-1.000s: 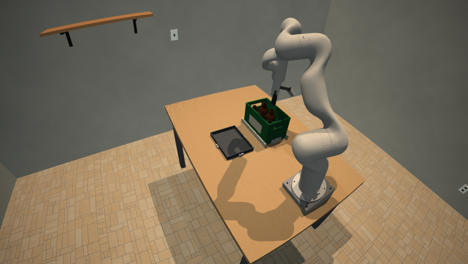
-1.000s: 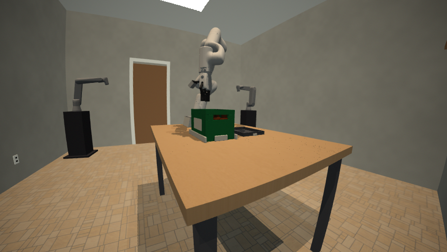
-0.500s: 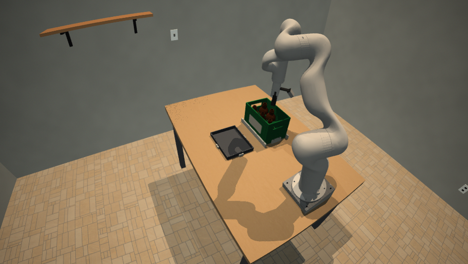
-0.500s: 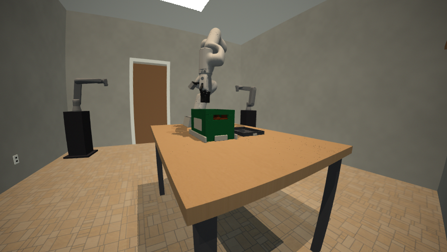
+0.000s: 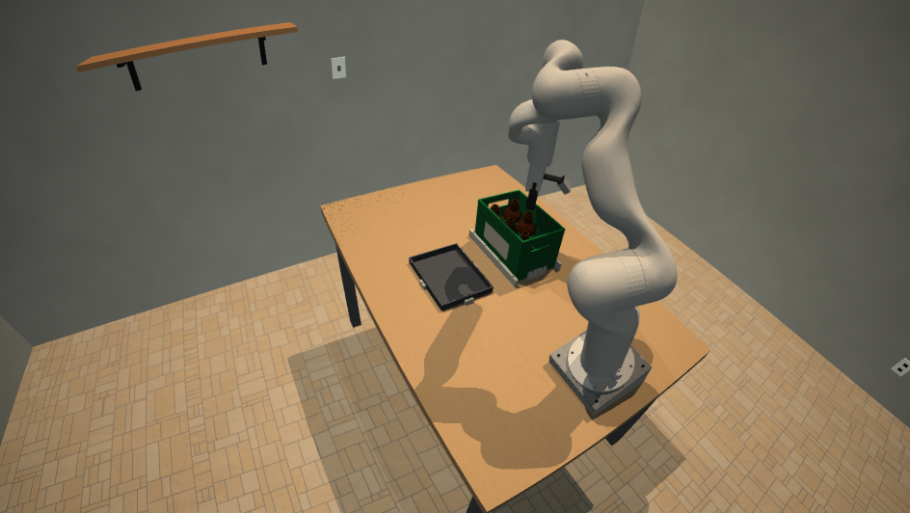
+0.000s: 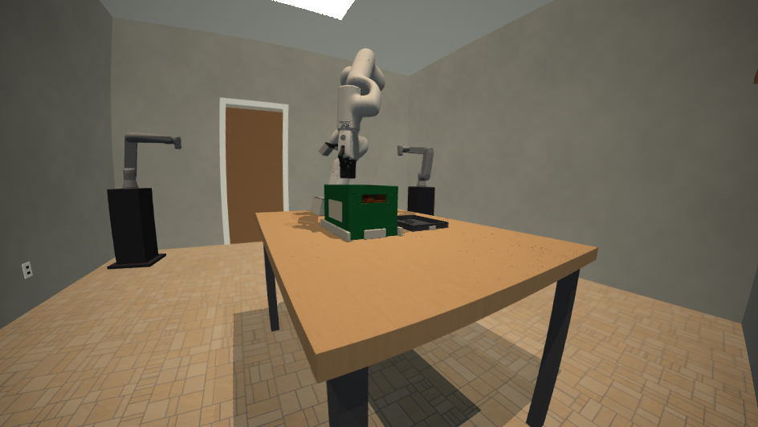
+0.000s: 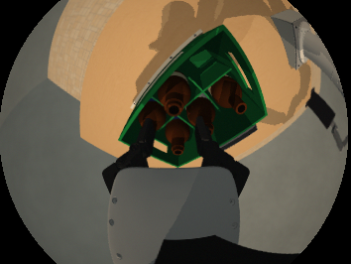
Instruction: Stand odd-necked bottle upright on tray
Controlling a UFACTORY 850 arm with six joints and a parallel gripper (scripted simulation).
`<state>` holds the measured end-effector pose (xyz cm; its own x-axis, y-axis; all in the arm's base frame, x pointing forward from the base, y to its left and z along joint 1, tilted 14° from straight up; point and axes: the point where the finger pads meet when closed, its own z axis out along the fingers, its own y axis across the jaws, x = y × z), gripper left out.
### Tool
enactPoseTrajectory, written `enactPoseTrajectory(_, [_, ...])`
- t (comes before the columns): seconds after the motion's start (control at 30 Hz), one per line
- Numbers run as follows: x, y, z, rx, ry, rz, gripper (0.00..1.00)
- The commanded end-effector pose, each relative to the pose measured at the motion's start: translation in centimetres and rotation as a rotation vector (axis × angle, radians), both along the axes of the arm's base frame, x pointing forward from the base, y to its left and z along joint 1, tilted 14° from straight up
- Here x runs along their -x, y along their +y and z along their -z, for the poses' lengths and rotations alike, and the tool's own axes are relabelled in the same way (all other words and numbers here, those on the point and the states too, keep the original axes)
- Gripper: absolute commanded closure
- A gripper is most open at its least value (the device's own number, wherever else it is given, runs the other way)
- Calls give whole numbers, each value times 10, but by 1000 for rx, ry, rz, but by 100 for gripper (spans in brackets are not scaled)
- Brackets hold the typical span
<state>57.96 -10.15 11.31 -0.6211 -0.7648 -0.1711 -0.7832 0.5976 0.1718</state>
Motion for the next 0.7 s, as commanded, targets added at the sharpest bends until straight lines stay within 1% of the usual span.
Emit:
enactPoseTrajectory(0.0, [-1,1,5,1,-2,0,35])
enactPoseTrajectory(0.17, [-1,2,10,1,-2,0,35])
enactPoseTrajectory(0.67, [-1,4,17,1,-2,0,35])
